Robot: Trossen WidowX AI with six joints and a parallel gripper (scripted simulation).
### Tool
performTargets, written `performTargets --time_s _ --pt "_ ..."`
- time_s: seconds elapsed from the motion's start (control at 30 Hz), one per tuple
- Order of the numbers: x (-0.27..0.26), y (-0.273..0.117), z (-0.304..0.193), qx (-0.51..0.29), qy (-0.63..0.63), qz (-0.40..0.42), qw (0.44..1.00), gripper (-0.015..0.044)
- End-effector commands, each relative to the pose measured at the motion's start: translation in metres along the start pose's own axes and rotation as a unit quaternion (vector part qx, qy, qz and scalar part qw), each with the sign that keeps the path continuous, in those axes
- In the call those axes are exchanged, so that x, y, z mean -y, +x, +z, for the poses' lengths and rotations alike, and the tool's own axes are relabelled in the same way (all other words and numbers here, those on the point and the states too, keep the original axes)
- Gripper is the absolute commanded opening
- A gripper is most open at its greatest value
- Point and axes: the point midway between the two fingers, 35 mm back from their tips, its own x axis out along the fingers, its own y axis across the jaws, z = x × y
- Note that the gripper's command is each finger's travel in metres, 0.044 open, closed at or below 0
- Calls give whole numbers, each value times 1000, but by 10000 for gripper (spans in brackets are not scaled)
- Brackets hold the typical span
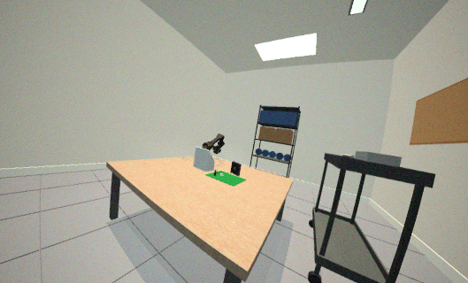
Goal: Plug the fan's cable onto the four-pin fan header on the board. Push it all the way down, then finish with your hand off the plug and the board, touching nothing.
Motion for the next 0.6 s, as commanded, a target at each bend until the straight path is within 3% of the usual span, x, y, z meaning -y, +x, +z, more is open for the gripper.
performTargets --time_s 0.0,0.2,0.5,0.57 --pt "0 0 0 0 0 0 1000 26" --pt "-20 -8 20 21 -14 16 1000 184" --pt "-89 -54 84 103 -86 71 988 420" --pt "-98 -65 85 112 -116 80 984 440"
